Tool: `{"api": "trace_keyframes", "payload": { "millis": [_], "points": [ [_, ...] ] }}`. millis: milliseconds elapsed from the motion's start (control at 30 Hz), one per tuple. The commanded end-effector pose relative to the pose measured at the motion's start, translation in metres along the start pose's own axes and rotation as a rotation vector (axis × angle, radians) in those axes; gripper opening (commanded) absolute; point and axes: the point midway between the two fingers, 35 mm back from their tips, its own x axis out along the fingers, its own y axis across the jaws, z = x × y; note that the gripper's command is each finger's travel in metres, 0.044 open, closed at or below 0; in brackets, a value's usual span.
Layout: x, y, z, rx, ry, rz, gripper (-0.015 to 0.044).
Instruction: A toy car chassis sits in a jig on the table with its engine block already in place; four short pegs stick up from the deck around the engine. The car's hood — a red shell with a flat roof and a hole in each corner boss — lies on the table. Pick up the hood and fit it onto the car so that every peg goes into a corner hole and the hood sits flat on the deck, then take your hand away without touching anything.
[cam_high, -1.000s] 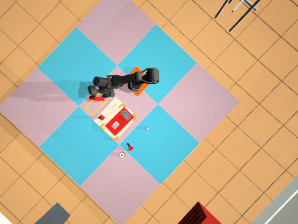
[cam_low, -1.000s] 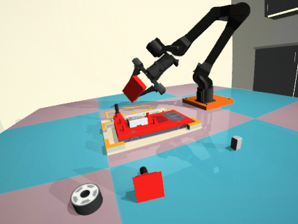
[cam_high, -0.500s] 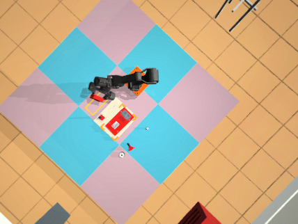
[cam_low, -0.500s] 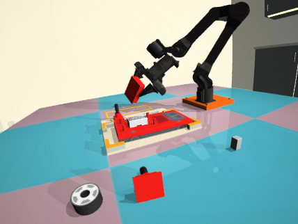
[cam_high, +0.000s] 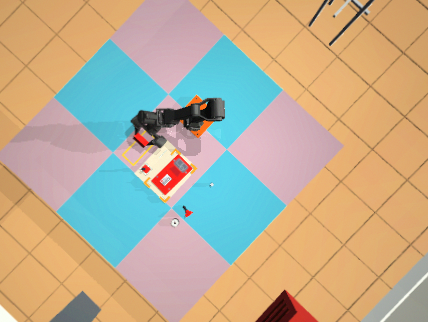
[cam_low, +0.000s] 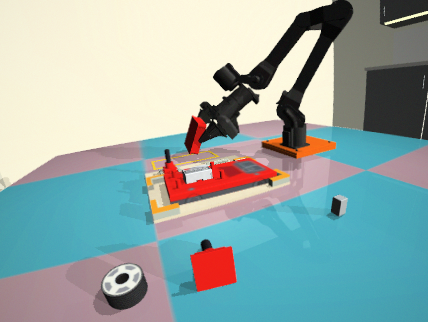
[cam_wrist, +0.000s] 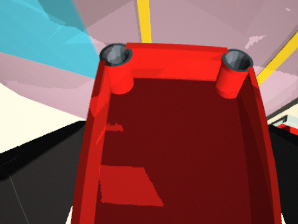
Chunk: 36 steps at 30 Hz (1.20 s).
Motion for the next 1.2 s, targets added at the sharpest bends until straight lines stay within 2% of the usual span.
{"api": "trace_keyframes", "payload": {
  "millis": [0, 267, 567, 1100, 1167],
  "points": [
    [0.003, -0.004, 0.009, 0.123, 0.001, -0.003, 0.0000],
    [0.007, -0.013, 0.032, 0.343, 0.000, -0.003, 0.0000],
    [0.006, -0.005, 0.021, 0.298, 0.029, 0.011, 0.0000],
    [0.006, -0.005, 0.021, 0.308, 0.035, 0.012, 0.0420],
    [0.006, -0.005, 0.021, 0.308, 0.035, 0.012, 0.0440]
  ]
}}
